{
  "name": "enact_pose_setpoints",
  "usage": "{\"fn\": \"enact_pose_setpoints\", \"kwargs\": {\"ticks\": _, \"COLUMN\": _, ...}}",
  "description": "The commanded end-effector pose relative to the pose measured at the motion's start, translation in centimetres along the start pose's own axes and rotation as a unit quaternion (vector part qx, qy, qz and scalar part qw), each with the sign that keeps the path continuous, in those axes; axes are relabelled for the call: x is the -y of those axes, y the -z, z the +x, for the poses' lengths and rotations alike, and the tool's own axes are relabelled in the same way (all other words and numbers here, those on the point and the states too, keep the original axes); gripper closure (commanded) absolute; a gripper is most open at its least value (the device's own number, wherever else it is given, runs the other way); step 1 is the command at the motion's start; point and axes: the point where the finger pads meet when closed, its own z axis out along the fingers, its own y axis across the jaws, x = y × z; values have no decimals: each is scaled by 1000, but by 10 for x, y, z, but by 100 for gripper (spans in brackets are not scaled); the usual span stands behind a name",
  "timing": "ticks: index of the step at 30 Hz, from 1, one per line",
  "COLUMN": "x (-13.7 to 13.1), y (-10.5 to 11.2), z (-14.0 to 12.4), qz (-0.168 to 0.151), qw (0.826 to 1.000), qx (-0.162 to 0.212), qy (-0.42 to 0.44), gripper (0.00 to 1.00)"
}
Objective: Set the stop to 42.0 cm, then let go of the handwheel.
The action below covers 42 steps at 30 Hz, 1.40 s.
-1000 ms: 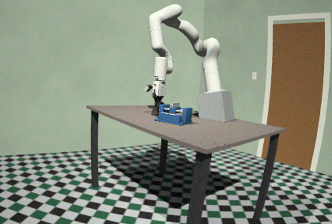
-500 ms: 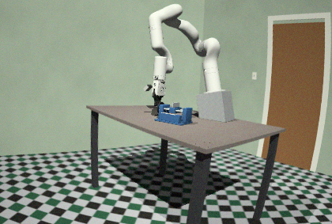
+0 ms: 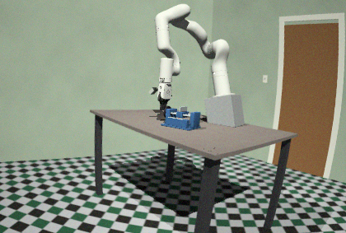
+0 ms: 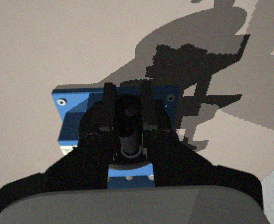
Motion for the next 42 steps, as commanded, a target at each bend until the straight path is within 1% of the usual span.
{"fn": "enact_pose_setpoints", "kwargs": {"ticks": 1, "x": 3, "y": 1, "z": 0, "qz": 0, "qw": 1000, "qx": 0, "qy": 0, "gripper": 94}}
{"fn": "enact_pose_setpoints", "kwargs": {"ticks": 15, "x": 17, "y": -2, "z": 0, "qz": 0, "qw": 1000, "qx": 0, "qy": 0, "gripper": 94}}
{"fn": "enact_pose_setpoints", "kwargs": {"ticks": 23, "x": 31, "y": -20, "z": 0, "qz": 0, "qw": 1000, "qx": 0, "qy": 0, "gripper": 94}}
{"fn": "enact_pose_setpoints", "kwargs": {"ticks": 30, "x": 32, "y": -32, "z": 0, "qz": 0, "qw": 1000, "qx": 0, "qy": 0, "gripper": 94}}
{"fn": "enact_pose_setpoints", "kwargs": {"ticks": 42, "x": 27, "y": -43, "z": 0, "qz": 0, "qw": 1000, "qx": 0, "qy": 0, "gripper": 94}}
